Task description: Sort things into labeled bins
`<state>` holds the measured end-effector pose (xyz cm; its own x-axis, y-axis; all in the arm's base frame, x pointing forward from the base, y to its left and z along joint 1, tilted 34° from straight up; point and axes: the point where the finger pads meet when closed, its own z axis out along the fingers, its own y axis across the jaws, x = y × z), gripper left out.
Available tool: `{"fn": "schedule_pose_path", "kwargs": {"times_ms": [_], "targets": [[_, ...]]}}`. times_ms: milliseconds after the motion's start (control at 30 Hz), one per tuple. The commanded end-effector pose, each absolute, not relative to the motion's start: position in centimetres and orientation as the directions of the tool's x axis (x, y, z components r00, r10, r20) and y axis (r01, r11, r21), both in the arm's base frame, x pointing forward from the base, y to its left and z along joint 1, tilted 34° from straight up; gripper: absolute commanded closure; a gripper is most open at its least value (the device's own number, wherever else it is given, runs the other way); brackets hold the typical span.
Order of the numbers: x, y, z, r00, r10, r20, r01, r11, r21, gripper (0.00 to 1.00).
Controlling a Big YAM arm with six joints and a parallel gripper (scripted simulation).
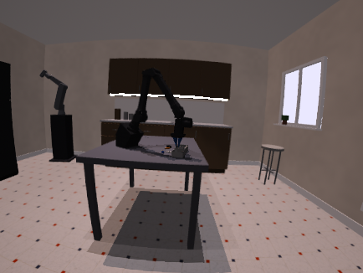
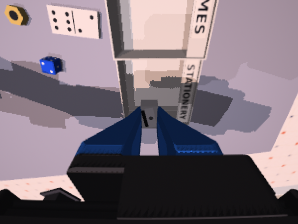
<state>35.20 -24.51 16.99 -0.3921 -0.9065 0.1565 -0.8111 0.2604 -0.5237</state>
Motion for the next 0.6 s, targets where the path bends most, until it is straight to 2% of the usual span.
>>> {"fn": "schedule_pose_path", "kwargs": {"times_ms": [0, 300, 567], "targets": [[36.8, -25.6, 19.5, -0.381, -0.907, 0.177, -0.791, 0.222, -0.570, 0.90], [37.0, -25.1, 20.1, -0.380, -0.908, 0.175, -0.788, 0.219, -0.576, 0.90], [37.1, -25.4, 17.3, -0.377, -0.911, 0.170, -0.803, 0.229, -0.550, 0.90]]}}
